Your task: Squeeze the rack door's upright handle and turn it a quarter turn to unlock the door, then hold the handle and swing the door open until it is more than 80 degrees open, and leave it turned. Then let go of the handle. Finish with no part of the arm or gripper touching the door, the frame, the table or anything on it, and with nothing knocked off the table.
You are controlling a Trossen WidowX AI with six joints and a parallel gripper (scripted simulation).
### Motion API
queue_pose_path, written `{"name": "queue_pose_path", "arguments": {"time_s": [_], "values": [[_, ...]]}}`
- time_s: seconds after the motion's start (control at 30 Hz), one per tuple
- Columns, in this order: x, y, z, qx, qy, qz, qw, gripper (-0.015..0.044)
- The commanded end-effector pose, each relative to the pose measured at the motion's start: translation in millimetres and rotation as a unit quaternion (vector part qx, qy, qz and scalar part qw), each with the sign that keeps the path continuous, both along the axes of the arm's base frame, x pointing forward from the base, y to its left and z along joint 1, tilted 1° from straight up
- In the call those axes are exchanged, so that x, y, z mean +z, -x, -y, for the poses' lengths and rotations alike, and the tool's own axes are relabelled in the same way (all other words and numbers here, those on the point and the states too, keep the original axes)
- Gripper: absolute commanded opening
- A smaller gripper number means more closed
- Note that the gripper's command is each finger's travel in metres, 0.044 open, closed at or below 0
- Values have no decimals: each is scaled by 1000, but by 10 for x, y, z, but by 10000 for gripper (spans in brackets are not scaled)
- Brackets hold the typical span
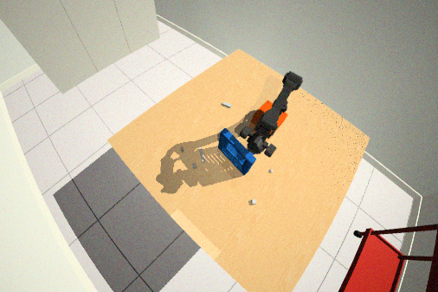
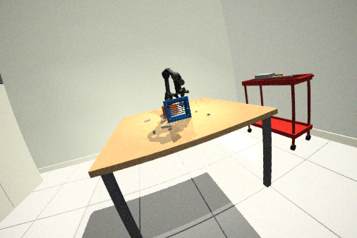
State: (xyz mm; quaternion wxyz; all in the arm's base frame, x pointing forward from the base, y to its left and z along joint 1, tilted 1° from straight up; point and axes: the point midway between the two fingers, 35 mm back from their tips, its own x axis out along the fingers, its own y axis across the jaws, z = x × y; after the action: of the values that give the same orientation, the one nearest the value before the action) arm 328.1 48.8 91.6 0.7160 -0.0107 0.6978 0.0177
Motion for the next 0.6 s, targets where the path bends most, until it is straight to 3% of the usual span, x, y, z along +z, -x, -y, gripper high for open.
{"name": "queue_pose_path", "arguments": {"time_s": [0.0, 0.27, 0.57], "values": [[-10, 6, 0, 77, 2, 0, 997, 25], [-10, 6, 0, 271, 6, 2, 963, 25], [-11, 6, 0, 476, 11, 4, 879, 25]]}}
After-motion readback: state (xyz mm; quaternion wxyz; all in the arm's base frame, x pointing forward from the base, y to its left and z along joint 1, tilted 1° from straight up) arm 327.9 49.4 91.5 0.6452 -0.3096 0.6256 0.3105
